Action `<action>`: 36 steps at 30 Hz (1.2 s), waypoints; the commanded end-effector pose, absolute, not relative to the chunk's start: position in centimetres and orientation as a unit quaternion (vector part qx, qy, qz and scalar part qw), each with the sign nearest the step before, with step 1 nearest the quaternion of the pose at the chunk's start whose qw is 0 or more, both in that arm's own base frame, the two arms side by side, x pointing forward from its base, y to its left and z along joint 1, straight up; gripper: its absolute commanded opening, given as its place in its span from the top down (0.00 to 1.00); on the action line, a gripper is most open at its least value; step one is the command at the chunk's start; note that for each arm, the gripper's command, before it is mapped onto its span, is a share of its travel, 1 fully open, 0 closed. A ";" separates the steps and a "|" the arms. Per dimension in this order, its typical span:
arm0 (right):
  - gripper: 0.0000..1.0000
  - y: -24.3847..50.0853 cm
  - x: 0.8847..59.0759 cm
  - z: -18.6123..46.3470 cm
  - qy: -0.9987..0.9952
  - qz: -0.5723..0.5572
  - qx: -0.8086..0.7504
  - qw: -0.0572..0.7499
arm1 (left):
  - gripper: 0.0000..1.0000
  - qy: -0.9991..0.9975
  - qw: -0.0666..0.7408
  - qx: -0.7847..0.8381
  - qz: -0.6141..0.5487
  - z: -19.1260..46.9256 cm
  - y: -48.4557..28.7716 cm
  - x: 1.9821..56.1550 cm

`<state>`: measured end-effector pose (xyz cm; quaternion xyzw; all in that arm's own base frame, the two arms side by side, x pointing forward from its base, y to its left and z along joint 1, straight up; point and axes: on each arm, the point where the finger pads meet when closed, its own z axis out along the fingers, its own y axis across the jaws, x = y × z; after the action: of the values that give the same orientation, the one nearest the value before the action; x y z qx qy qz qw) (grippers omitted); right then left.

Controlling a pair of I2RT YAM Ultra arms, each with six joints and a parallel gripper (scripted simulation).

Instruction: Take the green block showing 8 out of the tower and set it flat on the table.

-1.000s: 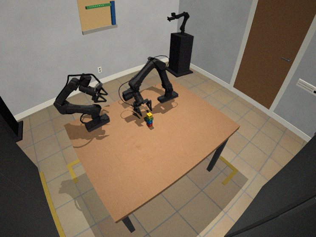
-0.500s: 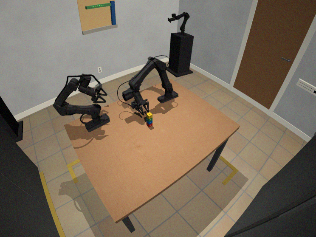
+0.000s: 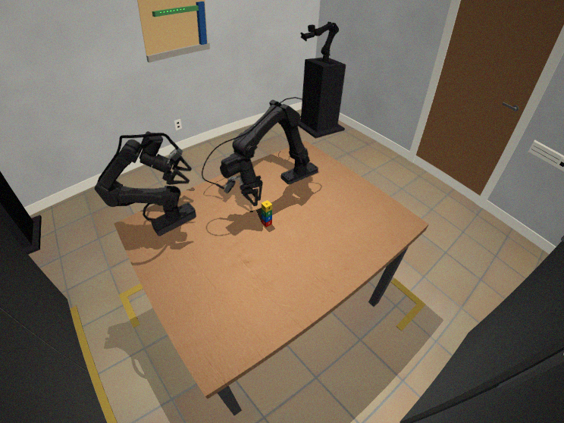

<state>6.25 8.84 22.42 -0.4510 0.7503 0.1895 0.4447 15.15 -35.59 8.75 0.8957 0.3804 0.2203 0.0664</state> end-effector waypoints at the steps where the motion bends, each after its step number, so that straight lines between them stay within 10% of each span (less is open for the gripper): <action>1: 0.00 8.8 6.2 22.3 0.752 0.191 -0.451 0.441 | 0.45 0.481 0.075 0.858 0.163 10.4 -36.2 15.3; 36: 0.00 8.8 6.2 22.3 0.752 0.191 -0.451 0.441 | 0.45 0.724 0.004 0.690 -0.001 12.5 -33.8 19.8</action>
<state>6.25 8.84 22.42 -0.4508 0.7504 0.1895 0.4446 19.97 -32.99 11.26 0.6872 0.7263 0.0098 -0.0108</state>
